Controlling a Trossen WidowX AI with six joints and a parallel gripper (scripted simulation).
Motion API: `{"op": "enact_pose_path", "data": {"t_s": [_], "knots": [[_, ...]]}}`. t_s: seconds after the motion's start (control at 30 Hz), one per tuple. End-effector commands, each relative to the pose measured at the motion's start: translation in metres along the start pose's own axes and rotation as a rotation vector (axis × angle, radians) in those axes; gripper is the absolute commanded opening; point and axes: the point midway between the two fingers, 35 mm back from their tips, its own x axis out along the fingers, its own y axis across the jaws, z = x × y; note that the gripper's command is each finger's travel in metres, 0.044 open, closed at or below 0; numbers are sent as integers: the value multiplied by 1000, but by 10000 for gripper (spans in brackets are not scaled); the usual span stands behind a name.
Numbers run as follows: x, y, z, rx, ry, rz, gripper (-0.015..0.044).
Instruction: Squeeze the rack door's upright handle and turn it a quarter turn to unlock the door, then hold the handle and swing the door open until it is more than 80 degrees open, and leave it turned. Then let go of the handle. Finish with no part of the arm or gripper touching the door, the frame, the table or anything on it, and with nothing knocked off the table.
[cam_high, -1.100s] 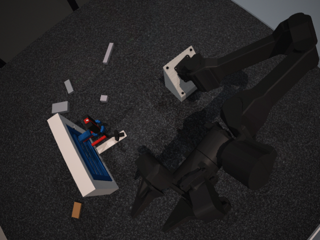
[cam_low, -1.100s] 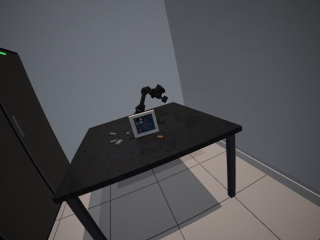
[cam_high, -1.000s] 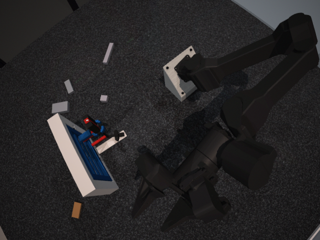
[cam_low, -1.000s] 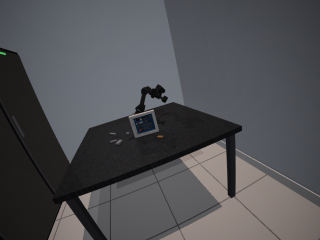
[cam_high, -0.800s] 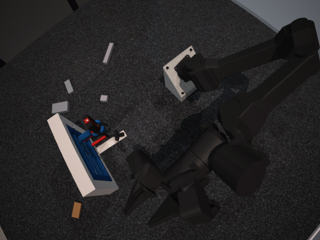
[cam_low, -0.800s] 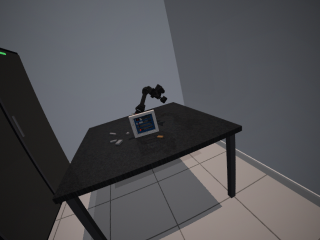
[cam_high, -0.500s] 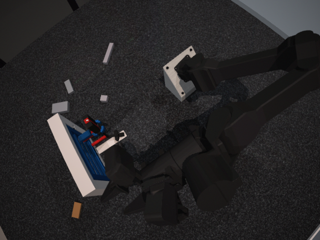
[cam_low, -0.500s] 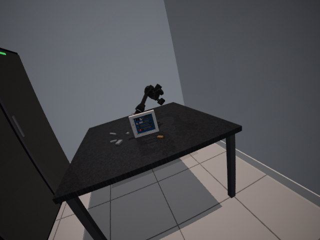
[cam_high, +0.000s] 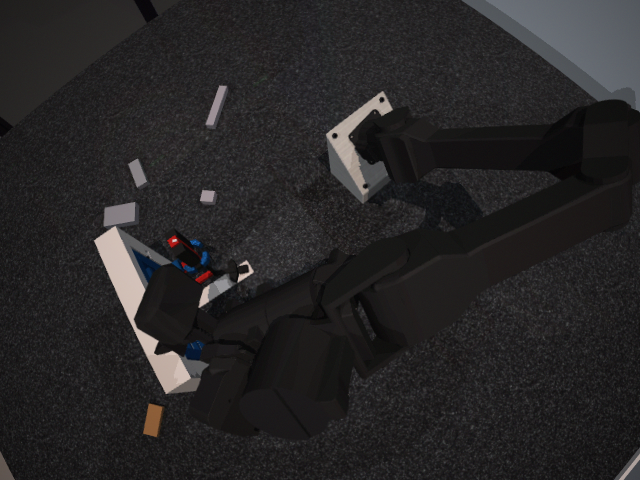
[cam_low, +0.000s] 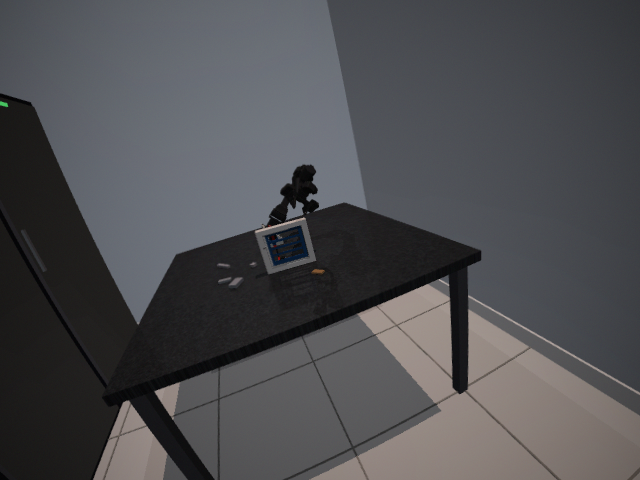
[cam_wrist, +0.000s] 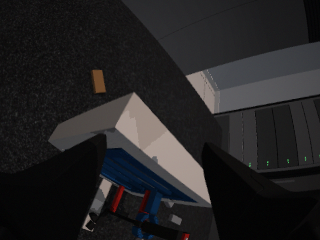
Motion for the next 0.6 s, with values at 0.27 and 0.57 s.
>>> {"op": "enact_pose_path", "data": {"t_s": [0.27, 0.57], "knots": [[22, -27, -39, 61, 264, 114, 288], [29, -44, -68, 148, 423, 224, 288]]}}
